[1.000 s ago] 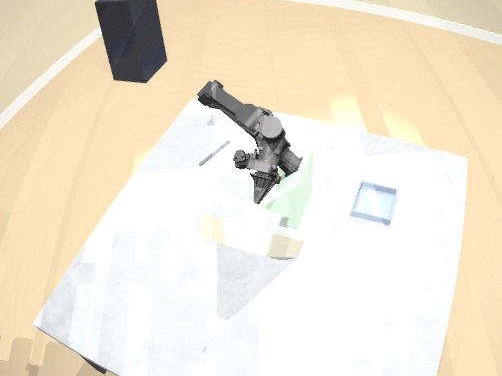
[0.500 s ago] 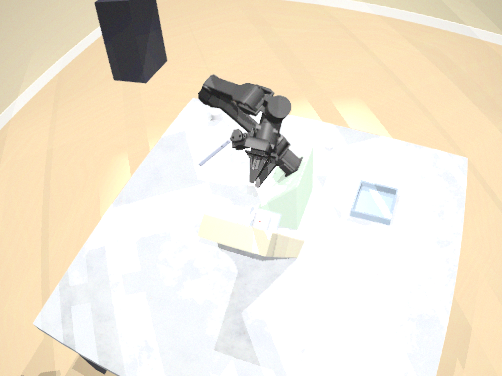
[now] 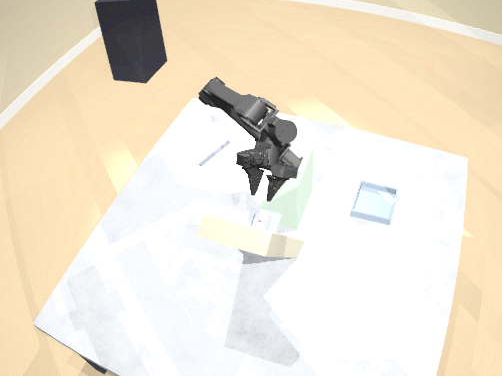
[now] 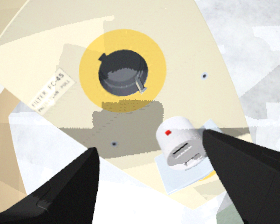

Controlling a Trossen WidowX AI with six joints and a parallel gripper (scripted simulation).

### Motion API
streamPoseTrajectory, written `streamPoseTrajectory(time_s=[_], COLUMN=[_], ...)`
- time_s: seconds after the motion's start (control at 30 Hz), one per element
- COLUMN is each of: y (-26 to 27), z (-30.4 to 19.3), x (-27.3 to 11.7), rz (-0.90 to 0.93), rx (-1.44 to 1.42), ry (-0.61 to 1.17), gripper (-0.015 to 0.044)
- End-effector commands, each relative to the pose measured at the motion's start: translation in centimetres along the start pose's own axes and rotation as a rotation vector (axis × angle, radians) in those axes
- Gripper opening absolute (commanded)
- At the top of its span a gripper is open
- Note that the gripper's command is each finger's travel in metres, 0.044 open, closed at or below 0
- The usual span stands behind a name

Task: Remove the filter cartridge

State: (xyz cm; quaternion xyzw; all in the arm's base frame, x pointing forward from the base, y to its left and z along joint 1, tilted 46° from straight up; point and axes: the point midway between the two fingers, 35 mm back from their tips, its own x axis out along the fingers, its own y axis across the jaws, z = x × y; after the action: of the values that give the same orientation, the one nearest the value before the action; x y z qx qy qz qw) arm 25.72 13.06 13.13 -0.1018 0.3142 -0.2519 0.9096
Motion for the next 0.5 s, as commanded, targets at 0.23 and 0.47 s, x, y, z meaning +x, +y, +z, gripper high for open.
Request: streamPoseTrajectory(time_s=[0.23,0.47], y=[-2.86,-2.87], z=[-4.07,-4.19], x=[2.4,3.14], rz=[-0.074,-0.072], rx=[-0.539,-0.539], ry=[0.18,0.181], gripper=[0.0305,0.0305])
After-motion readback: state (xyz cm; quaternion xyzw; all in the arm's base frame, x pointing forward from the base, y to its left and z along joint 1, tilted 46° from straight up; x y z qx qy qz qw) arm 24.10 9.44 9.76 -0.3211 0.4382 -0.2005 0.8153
